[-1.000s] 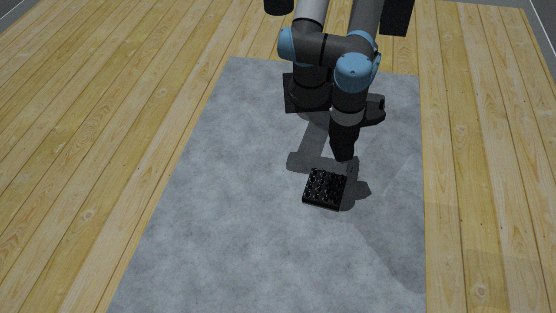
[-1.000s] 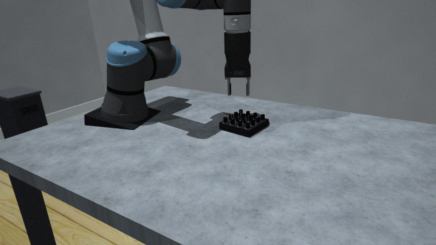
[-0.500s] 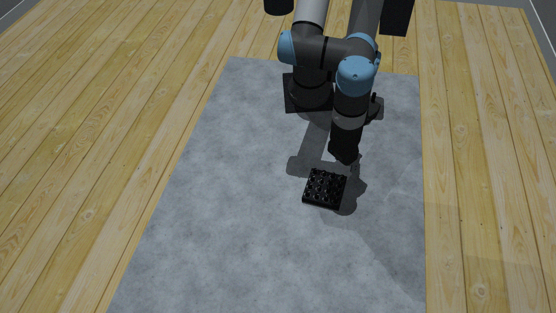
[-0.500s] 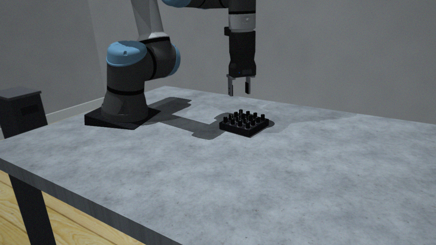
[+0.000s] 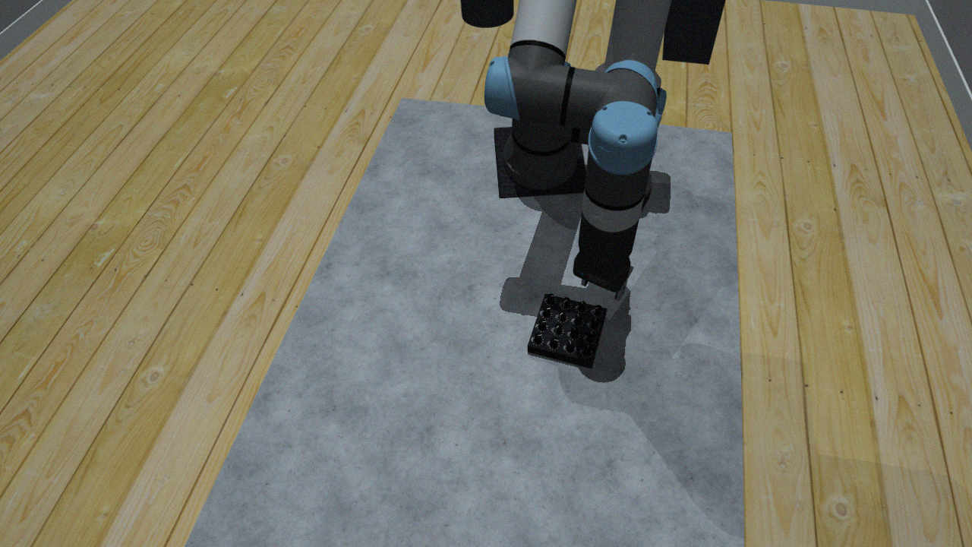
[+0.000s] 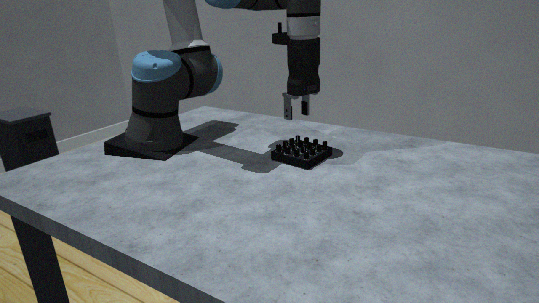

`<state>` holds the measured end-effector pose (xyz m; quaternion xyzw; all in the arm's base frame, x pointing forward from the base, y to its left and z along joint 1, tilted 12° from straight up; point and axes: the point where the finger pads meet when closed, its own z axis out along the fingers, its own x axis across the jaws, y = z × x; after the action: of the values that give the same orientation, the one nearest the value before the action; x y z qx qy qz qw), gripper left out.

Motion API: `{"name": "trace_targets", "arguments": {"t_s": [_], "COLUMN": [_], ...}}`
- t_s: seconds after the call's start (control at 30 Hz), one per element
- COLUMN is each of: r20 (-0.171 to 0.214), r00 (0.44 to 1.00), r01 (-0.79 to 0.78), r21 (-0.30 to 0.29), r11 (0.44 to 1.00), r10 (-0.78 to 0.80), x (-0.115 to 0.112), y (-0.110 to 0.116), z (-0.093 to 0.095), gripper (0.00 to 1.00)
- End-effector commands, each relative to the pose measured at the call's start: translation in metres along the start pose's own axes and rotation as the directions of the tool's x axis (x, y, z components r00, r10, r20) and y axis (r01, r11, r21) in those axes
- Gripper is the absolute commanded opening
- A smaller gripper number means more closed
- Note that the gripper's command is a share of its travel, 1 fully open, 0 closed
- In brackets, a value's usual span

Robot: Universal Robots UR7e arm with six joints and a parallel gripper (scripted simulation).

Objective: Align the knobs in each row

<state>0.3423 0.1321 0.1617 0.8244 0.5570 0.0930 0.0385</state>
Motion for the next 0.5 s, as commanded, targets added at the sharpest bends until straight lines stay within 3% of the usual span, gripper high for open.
{"name": "trace_targets", "arguments": {"t_s": [0.0, 0.47], "r20": [-0.003, -0.003], "r00": [0.998, 0.986], "r01": [0.064, 0.169], "r21": [0.000, 0.000], "r11": [0.998, 0.986], "r10": [-0.064, -0.169], "x": [-0.0002, -0.0007], "y": [0.0015, 0.0041], "z": [-0.0005, -0.0007], "gripper": [1.00, 1.00]}}
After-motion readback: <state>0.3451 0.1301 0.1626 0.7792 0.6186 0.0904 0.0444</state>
